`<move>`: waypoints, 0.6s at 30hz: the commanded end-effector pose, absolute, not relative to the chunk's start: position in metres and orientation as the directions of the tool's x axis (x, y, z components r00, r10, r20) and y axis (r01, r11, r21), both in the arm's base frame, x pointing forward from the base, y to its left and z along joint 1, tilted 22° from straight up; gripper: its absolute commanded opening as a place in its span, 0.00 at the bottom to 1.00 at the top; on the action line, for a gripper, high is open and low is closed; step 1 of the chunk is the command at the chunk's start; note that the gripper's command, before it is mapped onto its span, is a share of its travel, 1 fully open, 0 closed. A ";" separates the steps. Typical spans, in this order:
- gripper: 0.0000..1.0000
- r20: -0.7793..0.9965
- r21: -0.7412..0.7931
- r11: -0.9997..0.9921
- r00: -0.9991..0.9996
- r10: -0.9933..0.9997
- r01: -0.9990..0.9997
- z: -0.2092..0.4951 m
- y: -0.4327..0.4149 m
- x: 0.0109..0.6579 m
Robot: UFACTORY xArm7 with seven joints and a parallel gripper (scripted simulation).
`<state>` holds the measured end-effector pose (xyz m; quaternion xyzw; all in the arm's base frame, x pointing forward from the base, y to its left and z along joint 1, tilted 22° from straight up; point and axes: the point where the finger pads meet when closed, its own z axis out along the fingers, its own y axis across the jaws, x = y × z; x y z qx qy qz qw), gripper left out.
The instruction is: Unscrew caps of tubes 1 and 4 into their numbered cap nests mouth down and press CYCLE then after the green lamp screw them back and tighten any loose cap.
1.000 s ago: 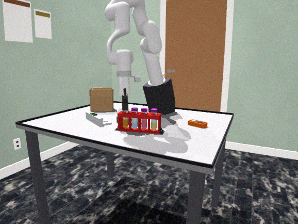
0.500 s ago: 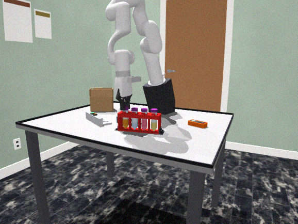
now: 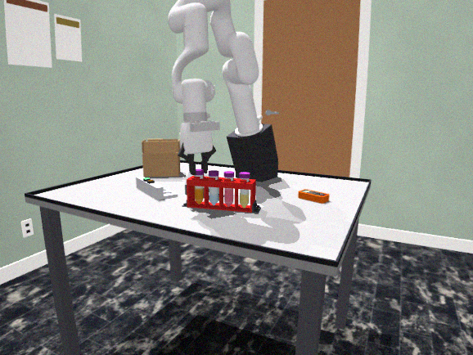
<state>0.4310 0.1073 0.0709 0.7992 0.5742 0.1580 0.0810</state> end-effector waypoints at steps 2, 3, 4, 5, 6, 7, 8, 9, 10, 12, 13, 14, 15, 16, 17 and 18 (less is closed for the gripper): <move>0.46 0.131 0.352 -0.339 0.312 0.941 0.872 0.071 0.107 0.432; 0.46 0.131 0.352 -0.339 0.312 0.941 0.872 0.071 0.107 0.432; 0.46 0.131 0.352 -0.339 0.312 0.941 0.872 0.071 0.107 0.432; 0.46 0.131 0.352 -0.339 0.312 0.941 0.872 0.071 0.107 0.432; 0.46 0.131 0.352 -0.339 0.312 0.941 0.872 0.071 0.107 0.432; 0.46 0.131 0.352 -0.339 0.312 0.941 0.872 0.071 0.107 0.432; 0.46 0.131 0.352 -0.339 0.312 0.941 0.872 0.071 0.107 0.432; 0.46 0.131 0.352 -0.339 0.312 0.941 0.872 0.071 0.107 0.432; 0.46 0.131 0.352 -0.339 0.312 0.941 0.872 0.071 0.107 0.432; 0.46 0.101 0.362 -0.259 0.239 0.966 0.895 0.072 0.107 0.431; 0.46 0.101 0.362 -0.259 0.239 0.966 0.895 0.072 0.107 0.431; 0.46 0.101 0.362 -0.259 0.239 0.966 0.895 0.072 0.107 0.431; 0.46 0.071 0.369 -0.178 0.163 0.984 0.912 0.072 0.107 0.431; 0.46 0.040 0.374 -0.095 0.087 0.995 0.923 0.072 0.107 0.431; 0.46 0.008 0.376 -0.012 0.010 1.000 0.927 0.072 0.107 0.431; 0.46 -0.006 0.375 0.025 -0.025 1.000 0.926 0.072 0.107 0.431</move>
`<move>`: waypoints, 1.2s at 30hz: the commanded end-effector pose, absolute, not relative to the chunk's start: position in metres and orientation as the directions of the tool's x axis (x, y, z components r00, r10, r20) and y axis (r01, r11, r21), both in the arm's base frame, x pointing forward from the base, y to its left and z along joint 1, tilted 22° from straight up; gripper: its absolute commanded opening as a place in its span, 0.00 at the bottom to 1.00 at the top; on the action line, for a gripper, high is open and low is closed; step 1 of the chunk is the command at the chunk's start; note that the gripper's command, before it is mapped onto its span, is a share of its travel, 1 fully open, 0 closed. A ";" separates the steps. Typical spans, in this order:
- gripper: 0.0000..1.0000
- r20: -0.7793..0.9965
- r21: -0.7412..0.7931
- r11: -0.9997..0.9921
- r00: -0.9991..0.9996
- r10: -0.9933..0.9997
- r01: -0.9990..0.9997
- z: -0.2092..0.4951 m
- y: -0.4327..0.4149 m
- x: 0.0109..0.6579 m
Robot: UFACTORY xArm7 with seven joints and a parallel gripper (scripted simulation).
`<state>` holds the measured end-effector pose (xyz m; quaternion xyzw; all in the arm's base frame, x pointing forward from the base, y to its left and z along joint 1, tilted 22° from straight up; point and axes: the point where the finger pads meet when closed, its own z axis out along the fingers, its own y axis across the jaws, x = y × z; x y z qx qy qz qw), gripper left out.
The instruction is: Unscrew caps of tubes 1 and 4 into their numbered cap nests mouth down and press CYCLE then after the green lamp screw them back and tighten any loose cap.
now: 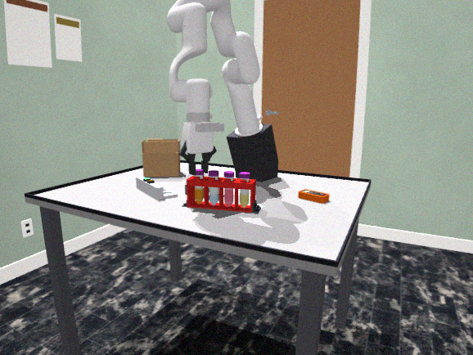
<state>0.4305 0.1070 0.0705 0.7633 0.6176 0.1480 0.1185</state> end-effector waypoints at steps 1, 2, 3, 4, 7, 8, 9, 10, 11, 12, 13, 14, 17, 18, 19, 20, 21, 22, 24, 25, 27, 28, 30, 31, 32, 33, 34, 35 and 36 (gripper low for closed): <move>0.46 -0.022 0.375 0.069 -0.065 0.998 0.924 0.072 0.107 0.431; 0.46 -0.042 0.374 0.120 -0.113 0.993 0.920 0.072 0.107 0.431; 0.46 -0.062 0.371 0.173 -0.161 0.985 0.912 0.072 0.107 0.431; 0.46 -0.081 0.367 0.224 -0.209 0.975 0.903 0.072 0.107 0.431; 0.46 -0.137 0.351 0.371 -0.345 0.929 0.860 0.072 0.107 0.431; 0.46 -0.155 0.344 0.418 -0.388 0.909 0.841 0.072 0.107 0.431; 0.46 -0.172 0.336 0.463 -0.430 0.886 0.820 0.072 0.107 0.431; 0.46 -0.189 0.327 0.507 -0.471 0.862 0.797 0.072 0.107 0.431; 0.46 -0.205 0.317 0.550 -0.510 0.835 0.773 0.072 0.107 0.431; 0.46 -0.205 0.317 0.550 -0.510 0.835 0.773 0.072 0.107 0.431; 0.46 -0.205 0.317 0.550 -0.510 0.835 0.773 0.072 0.107 0.431; 0.46 -0.235 0.293 0.634 -0.588 0.774 0.716 0.072 0.107 0.431; 0.46 -0.281 0.254 0.747 -0.693 0.664 0.614 0.072 0.107 0.431; 0.46 -0.293 0.240 0.778 -0.721 0.628 0.581 0.072 0.107 0.431; 0.46 -0.305 0.225 0.809 -0.749 0.588 0.543 0.072 0.107 0.431; 0.46 -0.316 0.210 0.838 -0.776 0.546 0.505 0.072 0.107 0.431; 0.46 -0.326 0.194 0.863 -0.800 0.504 0.466 0.071 0.107 0.431; 0.46 -0.335 0.178 0.887 -0.821 0.462 0.426 0.072 0.107 0.431; 0.46 -0.351 0.145 0.928 -0.859 0.373 0.344 0.072 0.107 0.431; 0.46 -0.352 0.131 0.941 -0.873 0.339 0.312 0.072 0.107 0.431; 0.46 -0.352 0.131 0.941 -0.872 0.339 0.312 0.072 0.107 0.431; 0.46 -0.352 0.131 0.941 -0.872 0.339 0.312 0.072 0.107 0.431; 0.46 -0.352 0.131 0.941 -0.872 0.339 0.312 0.072 0.107 0.431; 0.46 -0.352 0.131 0.941 -0.872 0.339 0.312 0.072 0.107 0.431; 0.46 -0.352 0.131 0.941 -0.872 0.339 0.312 0.072 0.107 0.431; 0.46 -0.352 0.131 0.941 -0.872 0.339 0.312 0.072 0.107 0.431; 0.00 -0.352 0.131 0.941 -0.872 0.339 0.312 0.072 0.107 0.431; 0.00 -0.352 0.131 0.941 -0.872 0.339 0.312 0.072 0.107 0.431; 0.00 -0.352 0.131 0.941 -0.872 0.339 0.312 0.072 0.107 0.431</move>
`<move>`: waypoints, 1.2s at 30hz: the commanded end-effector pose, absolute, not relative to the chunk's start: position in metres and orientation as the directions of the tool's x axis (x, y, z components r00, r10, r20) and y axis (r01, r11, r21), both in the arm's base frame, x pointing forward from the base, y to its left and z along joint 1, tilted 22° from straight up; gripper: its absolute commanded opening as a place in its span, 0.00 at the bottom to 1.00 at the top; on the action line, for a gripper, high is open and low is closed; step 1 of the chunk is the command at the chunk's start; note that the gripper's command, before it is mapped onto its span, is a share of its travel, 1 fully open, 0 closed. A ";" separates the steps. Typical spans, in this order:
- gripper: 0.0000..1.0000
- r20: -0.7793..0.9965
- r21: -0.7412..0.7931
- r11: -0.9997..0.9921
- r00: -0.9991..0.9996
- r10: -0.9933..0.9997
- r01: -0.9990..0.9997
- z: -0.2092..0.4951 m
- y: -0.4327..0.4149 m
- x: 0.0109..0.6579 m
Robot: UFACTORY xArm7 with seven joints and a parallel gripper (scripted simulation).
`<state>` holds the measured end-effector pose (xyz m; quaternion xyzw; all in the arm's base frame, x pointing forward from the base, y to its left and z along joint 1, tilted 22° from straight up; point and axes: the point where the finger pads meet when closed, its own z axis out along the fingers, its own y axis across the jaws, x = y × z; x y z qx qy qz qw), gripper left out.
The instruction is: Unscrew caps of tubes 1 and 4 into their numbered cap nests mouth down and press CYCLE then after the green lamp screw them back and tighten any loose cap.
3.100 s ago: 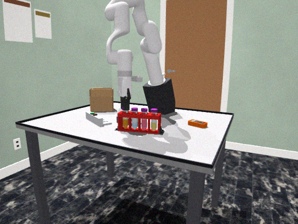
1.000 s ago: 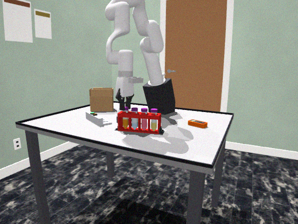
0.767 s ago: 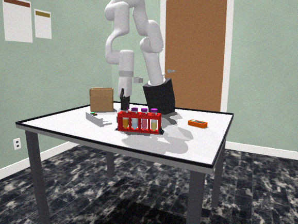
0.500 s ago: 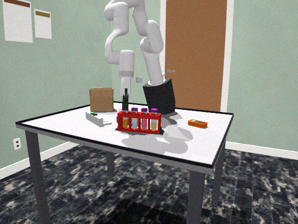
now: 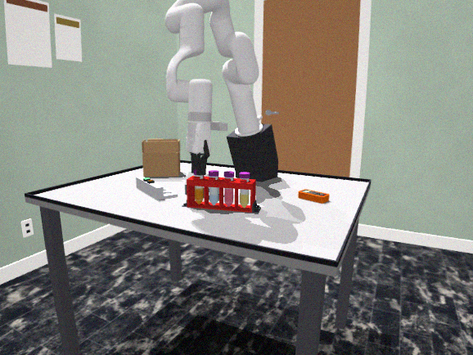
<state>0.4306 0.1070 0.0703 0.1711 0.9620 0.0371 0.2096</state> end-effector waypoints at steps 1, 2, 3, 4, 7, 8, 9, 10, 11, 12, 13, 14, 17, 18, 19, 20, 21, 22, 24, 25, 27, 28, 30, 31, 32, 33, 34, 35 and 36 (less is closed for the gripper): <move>0.00 -0.352 0.131 0.941 -0.872 0.339 0.312 0.072 0.107 0.431; 0.00 -0.352 0.131 0.941 -0.872 0.339 0.312 0.072 0.107 0.431; 0.00 -0.352 0.131 0.941 -0.872 0.339 0.312 0.072 0.107 0.431; 0.00 -0.352 0.131 0.941 -0.872 0.339 0.312 0.072 0.107 0.431; 0.00 -0.352 0.131 0.941 -0.872 0.339 0.312 0.072 0.107 0.431; 0.00 -0.352 0.131 0.941 -0.872 0.339 0.312 0.072 0.107 0.431; 0.00 -0.352 0.131 0.941 -0.872 0.339 0.312 0.072 0.107 0.431; 0.00 -0.352 0.131 0.941 -0.872 0.339 0.312 0.072 0.107 0.431; 0.00 -0.352 0.131 0.941 -0.872 0.339 0.312 0.072 0.107 0.431; 0.00 -0.352 0.131 0.941 -0.872 0.339 0.312 0.072 0.107 0.431; 0.00 -0.345 0.148 0.923 -0.856 0.385 0.356 0.072 0.107 0.431; 0.00 -0.337 0.165 0.902 -0.837 0.431 0.398 0.072 0.107 0.431; 0.00 -0.309 0.214 0.828 -0.768 0.561 0.519 0.071 0.107 0.431; 0.00 -0.298 0.229 0.799 -0.741 0.602 0.556 0.071 0.107 0.431; 0.00 -0.286 0.244 0.768 -0.712 0.641 0.593 0.071 0.107 0.431; 0.00 -0.273 0.258 0.735 -0.682 0.678 0.628 0.071 0.107 0.431; 0.00 -0.260 0.271 0.700 -0.650 0.714 0.661 0.071 0.107 0.431; 0.00 -0.246 0.284 0.663 -0.616 0.748 0.693 0.071 0.107 0.431; 0.00 -0.217 0.307 0.585 -0.544 0.811 0.751 0.071 0.107 0.432; 0.00 -0.201 0.317 0.544 -0.505 0.839 0.777 0.071 0.107 0.432; 0.00 -0.185 0.327 0.501 -0.466 0.865 0.801 0.071 0.107 0.432; 0.00 -0.185 0.327 0.501 -0.466 0.865 0.801 0.071 0.107 0.432; 0.00 -0.152 0.344 0.413 -0.384 0.911 0.844 0.071 0.107 0.432; 0.00 -0.134 0.351 0.366 -0.341 0.930 0.862 0.071 0.107 0.432; 0.00 -0.116 0.357 0.320 -0.298 0.948 0.878 0.071 0.107 0.432; 0.00 -0.098 0.363 0.272 -0.253 0.962 0.891 0.071 0.107 0.432; 0.00 -0.080 0.367 0.223 -0.208 0.975 0.903 0.071 0.107 0.432; 0.00 -0.062 0.371 0.174 -0.163 0.985 0.912 0.071 0.107 0.432; 0.00 -0.043 0.373 0.125 -0.117 0.992 0.919 0.071 0.107 0.432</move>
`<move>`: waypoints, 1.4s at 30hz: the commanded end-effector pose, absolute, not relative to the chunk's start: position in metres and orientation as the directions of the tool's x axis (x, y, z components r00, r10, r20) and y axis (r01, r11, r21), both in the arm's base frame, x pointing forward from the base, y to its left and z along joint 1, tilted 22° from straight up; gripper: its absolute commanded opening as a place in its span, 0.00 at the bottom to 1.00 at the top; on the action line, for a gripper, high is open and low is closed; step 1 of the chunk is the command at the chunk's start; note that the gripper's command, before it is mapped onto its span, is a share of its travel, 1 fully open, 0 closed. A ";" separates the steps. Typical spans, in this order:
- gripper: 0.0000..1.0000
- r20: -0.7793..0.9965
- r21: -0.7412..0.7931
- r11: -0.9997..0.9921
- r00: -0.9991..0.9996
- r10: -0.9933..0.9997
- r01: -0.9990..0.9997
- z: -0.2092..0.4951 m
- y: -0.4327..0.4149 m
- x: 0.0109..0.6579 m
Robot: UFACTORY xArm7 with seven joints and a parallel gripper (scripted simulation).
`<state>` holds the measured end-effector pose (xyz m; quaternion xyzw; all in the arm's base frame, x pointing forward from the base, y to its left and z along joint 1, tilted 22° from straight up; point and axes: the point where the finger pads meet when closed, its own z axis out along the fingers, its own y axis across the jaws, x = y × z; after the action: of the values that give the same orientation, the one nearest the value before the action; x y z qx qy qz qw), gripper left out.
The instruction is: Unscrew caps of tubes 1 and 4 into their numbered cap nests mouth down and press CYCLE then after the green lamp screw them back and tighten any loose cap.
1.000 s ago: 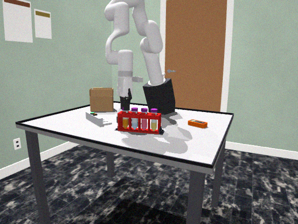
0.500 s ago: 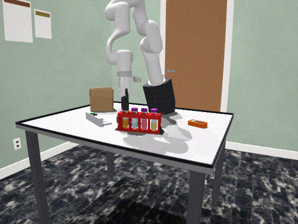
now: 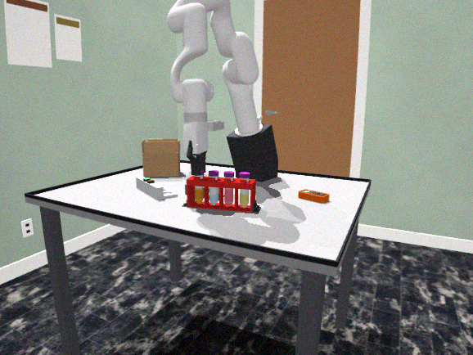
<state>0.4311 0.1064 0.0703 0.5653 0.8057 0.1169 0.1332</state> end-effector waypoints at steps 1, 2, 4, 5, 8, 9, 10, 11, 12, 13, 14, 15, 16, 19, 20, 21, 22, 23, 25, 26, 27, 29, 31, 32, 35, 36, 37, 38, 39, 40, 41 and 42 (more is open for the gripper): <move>0.00 -0.024 0.375 0.075 -0.071 0.997 0.924 0.071 0.107 0.432; 0.00 -0.006 0.376 0.025 -0.025 1.000 0.926 0.071 0.107 0.432; 0.00 0.032 0.374 -0.075 0.068 0.997 0.924 0.071 0.107 0.432; 0.00 0.051 0.372 -0.124 0.114 0.992 0.920 0.071 0.107 0.432; 0.00 0.087 0.365 -0.220 0.202 0.976 0.905 0.071 0.107 0.432; 0.00 0.087 0.365 -0.220 0.202 0.976 0.905 0.071 0.107 0.432; 0.00 0.106 0.361 -0.271 0.250 0.962 0.892 0.071 0.107 0.432; 0.00 0.124 0.355 -0.319 0.294 0.948 0.879 0.070 0.107 0.432; 0.00 0.131 0.352 -0.339 0.312 0.941 0.872 0.070 0.107 0.432; 0.00 0.131 0.352 -0.339 0.312 0.941 0.872 0.071 0.107 0.432; 0.00 0.131 0.352 -0.339 0.312 0.941 0.872 0.070 0.107 0.432; 0.00 0.131 0.352 -0.339 0.312 0.941 0.872 0.070 0.107 0.432; 0.00 0.131 0.352 -0.339 0.312 0.941 0.872 0.070 0.107 0.432; 0.00 0.131 0.352 -0.339 0.312 0.941 0.872 0.071 0.107 0.432; 0.46 0.131 0.352 -0.339 0.312 0.941 0.872 0.071 0.107 0.432; 0.46 0.131 0.352 -0.339 0.312 0.941 0.872 0.070 0.107 0.432; 0.46 0.131 0.352 -0.339 0.312 0.941 0.872 0.070 0.107 0.432; 0.46 0.131 0.352 -0.339 0.312 0.941 0.872 0.070 0.107 0.432; 0.46 0.131 0.352 -0.339 0.312 0.941 0.872 0.071 0.107 0.432; 0.46 0.131 0.352 -0.339 0.312 0.941 0.872 0.071 0.107 0.432; 0.46 0.131 0.352 -0.339 0.312 0.941 0.872 0.070 0.107 0.432; 0.46 0.131 0.352 -0.339 0.312 0.941 0.872 0.070 0.107 0.432; 0.46 0.131 0.352 -0.339 0.312 0.941 0.872 0.071 0.107 0.432; 0.46 0.131 0.352 -0.339 0.312 0.941 0.872 0.070 0.107 0.432; 0.46 0.040 0.374 -0.095 0.087 0.995 0.923 0.071 0.107 0.432; 0.46 0.022 0.375 -0.049 0.044 0.999 0.926 0.071 0.107 0.432; 0.46 0.010 0.375 -0.017 0.014 1.000 0.927 0.071 0.107 0.432; 0.46 -0.008 0.376 0.032 -0.031 0.999 0.926 0.071 0.107 0.432; 0.46 -0.029 0.375 0.087 -0.082 0.996 0.923 0.071 0.107 0.432; 0.46 -0.050 0.373 0.142 -0.133 0.990 0.917 0.071 0.107 0.432; 0.46 -0.070 0.370 0.193 -0.180 0.981 0.909 0.071 0.107 0.432; 0.46 -0.070 0.370 0.193 -0.180 0.981 0.909 0.071 0.107 0.432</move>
<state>0.4308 0.1070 0.0697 0.6879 0.6985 0.1343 0.1440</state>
